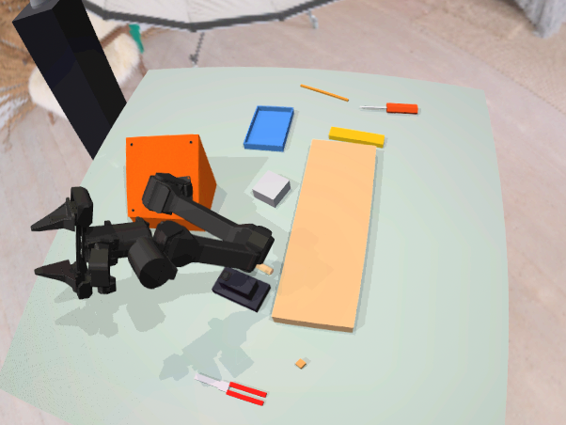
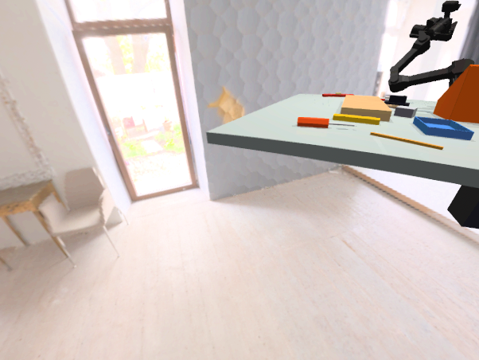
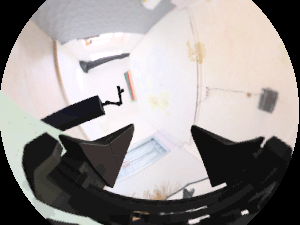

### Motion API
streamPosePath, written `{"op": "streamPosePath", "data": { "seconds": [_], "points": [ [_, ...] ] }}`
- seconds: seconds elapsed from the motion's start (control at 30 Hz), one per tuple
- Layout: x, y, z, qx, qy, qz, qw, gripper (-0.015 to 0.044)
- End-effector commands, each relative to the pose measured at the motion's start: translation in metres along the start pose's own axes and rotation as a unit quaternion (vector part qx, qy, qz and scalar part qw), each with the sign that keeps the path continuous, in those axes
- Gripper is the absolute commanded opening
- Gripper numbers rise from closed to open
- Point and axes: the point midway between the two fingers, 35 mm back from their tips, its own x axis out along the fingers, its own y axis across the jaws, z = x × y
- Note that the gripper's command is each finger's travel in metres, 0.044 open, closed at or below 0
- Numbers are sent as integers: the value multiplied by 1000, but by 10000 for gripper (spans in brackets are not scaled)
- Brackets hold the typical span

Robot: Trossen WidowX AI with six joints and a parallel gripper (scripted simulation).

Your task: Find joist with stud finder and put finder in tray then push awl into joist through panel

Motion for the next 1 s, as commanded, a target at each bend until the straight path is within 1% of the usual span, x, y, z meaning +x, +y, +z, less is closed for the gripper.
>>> {"op": "streamPosePath", "data": {
  "seconds": [0.0, 0.03, 0.07, 0.23, 0.33, 0.47, 0.57, 0.7, 0.83, 0.97],
  "points": [
    [1, -1, -1, 0, 1, -3, 1000, 426],
    [5, -5, -4, -1, 5, -14, 1000, 440],
    [11, -10, -10, -3, 12, -31, 999, 440],
    [21, -43, -55, -76, 100, -144, 982, 440],
    [17, -69, -78, -121, 152, -215, 957, 440],
    [-1, -108, -103, -177, 219, -316, 906, 440],
    [-23, -138, -114, -213, 264, -391, 856, 440],
    [-63, -174, -119, -254, 315, -488, 773, 440],
    [-111, -201, -113, -283, 356, -580, 676, 440],
    [-165, -216, -98, -300, 386, -664, 565, 440]
  ]
}}
